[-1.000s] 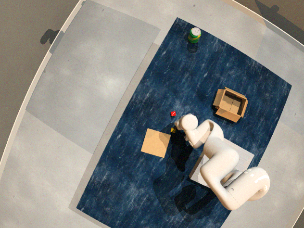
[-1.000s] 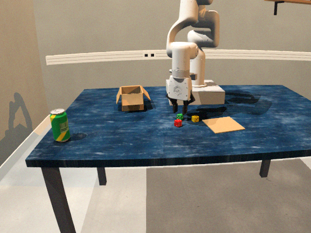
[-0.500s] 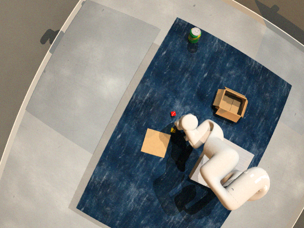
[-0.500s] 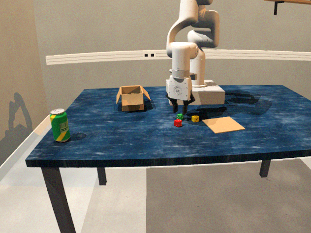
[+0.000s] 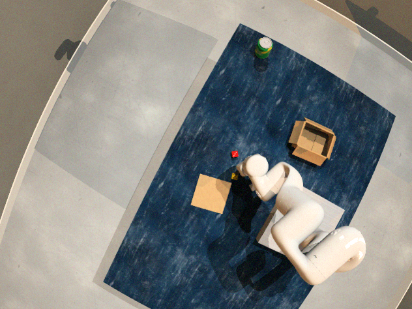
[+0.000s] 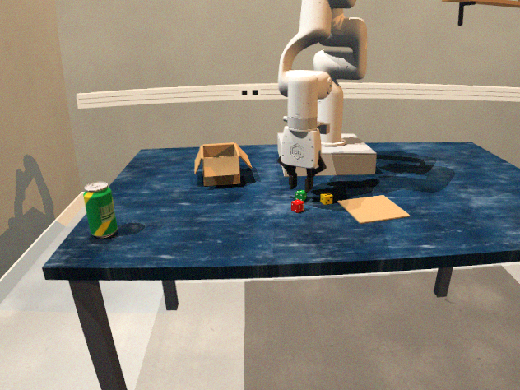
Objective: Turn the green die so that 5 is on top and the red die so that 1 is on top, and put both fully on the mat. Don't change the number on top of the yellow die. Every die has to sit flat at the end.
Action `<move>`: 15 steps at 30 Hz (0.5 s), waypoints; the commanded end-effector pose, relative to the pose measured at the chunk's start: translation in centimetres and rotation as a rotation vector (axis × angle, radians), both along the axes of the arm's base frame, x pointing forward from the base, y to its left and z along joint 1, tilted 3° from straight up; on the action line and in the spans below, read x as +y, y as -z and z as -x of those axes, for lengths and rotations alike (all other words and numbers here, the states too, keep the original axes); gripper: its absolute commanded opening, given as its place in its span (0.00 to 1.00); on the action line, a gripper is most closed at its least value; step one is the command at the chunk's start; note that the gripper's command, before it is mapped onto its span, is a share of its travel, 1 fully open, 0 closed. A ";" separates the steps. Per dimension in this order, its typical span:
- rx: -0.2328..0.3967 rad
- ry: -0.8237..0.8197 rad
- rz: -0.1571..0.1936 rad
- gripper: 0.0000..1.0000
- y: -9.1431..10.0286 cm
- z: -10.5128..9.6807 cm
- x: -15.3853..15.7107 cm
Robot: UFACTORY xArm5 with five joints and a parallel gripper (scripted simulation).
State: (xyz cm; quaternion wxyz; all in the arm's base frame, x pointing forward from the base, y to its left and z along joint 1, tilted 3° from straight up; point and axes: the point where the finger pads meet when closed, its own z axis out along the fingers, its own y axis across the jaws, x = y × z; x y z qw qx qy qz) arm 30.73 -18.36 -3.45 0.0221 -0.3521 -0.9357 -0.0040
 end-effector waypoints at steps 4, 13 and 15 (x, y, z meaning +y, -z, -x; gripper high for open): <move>-0.003 0.000 0.002 0.42 0.0 -0.1 -0.1; -0.003 0.000 0.002 0.42 1.0 -0.1 0.0; -0.003 0.000 0.002 0.42 1.4 -0.1 0.0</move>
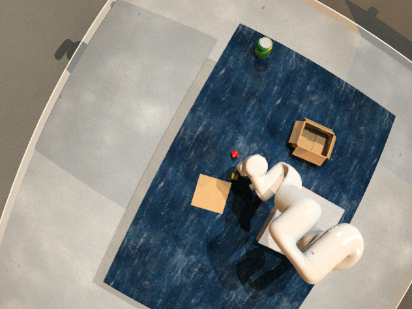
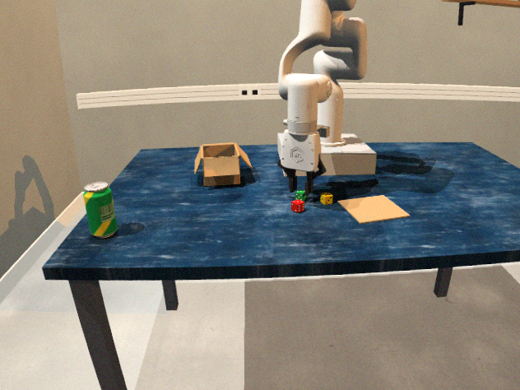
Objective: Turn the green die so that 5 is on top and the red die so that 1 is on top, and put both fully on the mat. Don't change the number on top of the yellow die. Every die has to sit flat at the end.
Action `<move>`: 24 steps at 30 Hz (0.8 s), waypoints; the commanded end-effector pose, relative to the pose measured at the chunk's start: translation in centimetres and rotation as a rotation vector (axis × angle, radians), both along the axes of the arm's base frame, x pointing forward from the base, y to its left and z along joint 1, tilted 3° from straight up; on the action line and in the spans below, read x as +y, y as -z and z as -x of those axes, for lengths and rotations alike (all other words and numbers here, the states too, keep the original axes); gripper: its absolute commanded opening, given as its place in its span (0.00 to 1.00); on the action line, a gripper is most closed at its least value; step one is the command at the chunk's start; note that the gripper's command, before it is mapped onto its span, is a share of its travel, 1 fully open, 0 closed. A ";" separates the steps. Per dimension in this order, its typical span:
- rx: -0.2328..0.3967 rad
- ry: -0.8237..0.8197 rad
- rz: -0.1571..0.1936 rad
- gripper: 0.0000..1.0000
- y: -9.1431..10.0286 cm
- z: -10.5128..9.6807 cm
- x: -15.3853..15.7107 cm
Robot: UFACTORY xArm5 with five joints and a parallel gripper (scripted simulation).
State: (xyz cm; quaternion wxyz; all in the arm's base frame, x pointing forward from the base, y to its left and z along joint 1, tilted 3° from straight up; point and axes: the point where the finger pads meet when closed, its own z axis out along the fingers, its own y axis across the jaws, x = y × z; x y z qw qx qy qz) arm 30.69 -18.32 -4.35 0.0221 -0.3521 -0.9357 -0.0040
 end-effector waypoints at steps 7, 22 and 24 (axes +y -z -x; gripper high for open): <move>-0.003 0.000 0.002 0.42 1.3 -0.1 0.0; -0.003 0.000 0.002 0.42 1.9 -0.1 0.0; -0.003 0.000 0.002 0.42 1.9 -0.1 0.0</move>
